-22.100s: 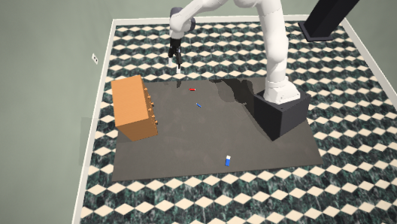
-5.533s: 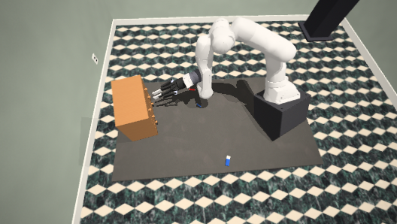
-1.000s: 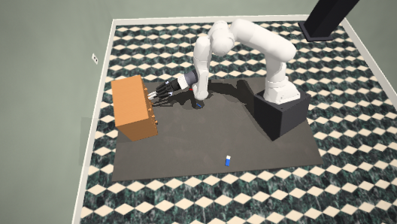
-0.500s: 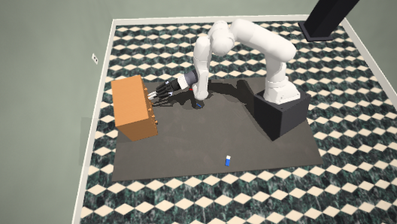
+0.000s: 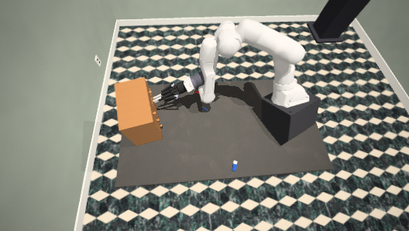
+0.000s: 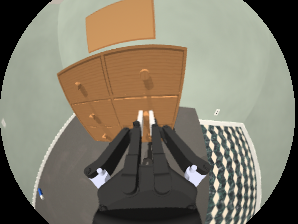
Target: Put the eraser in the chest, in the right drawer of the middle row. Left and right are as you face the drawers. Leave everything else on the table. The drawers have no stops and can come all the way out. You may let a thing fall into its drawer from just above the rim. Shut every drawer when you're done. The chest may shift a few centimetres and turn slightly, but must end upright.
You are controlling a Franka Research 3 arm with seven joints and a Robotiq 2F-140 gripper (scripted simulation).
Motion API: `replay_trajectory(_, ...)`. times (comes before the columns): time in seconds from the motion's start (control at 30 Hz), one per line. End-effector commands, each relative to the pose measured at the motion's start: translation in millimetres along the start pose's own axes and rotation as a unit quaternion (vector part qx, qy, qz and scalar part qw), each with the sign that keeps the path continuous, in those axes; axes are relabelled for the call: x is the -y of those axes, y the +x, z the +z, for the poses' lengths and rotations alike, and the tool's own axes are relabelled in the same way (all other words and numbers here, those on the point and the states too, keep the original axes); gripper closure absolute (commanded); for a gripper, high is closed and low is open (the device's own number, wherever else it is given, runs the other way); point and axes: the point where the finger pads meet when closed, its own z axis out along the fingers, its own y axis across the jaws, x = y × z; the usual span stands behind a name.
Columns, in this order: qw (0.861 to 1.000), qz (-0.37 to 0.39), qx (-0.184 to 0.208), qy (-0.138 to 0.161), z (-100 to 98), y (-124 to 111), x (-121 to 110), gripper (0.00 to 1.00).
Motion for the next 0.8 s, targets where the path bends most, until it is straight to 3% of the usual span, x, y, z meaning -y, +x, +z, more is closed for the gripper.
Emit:
replay_trajectory(0.0, 1.0, 0.002, 0.001, -0.002, -3.4, -2, -2, 0.83)
replay_trajectory(0.77, 1.0, 0.002, 0.001, -0.002, -27.8, -11, -2, 0.83)
